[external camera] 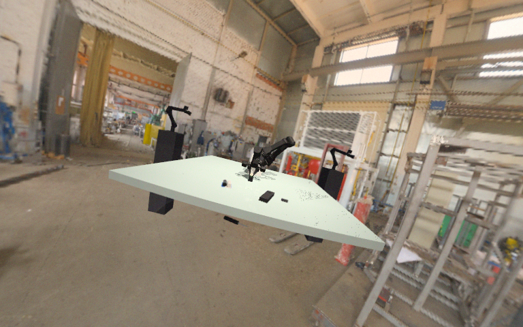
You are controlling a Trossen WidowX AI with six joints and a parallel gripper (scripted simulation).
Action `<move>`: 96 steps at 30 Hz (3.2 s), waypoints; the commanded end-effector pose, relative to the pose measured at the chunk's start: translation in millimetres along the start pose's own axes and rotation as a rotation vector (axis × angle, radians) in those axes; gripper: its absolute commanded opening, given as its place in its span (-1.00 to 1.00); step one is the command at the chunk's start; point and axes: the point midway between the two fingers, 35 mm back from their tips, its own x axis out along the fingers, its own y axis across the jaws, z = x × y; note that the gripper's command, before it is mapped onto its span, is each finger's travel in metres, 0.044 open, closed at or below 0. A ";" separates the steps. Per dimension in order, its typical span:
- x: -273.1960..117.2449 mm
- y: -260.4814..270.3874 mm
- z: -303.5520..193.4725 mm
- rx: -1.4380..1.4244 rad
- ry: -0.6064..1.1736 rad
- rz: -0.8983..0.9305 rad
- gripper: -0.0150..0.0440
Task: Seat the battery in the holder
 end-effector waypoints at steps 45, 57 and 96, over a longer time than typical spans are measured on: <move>5.6 -7.9 -5.7 0.000 0.154 -0.033 -0.26; 8.6 -9.0 -4.3 -0.002 0.220 -0.040 -0.26; 12.4 -1.1 -3.4 -0.026 0.459 -0.046 -0.26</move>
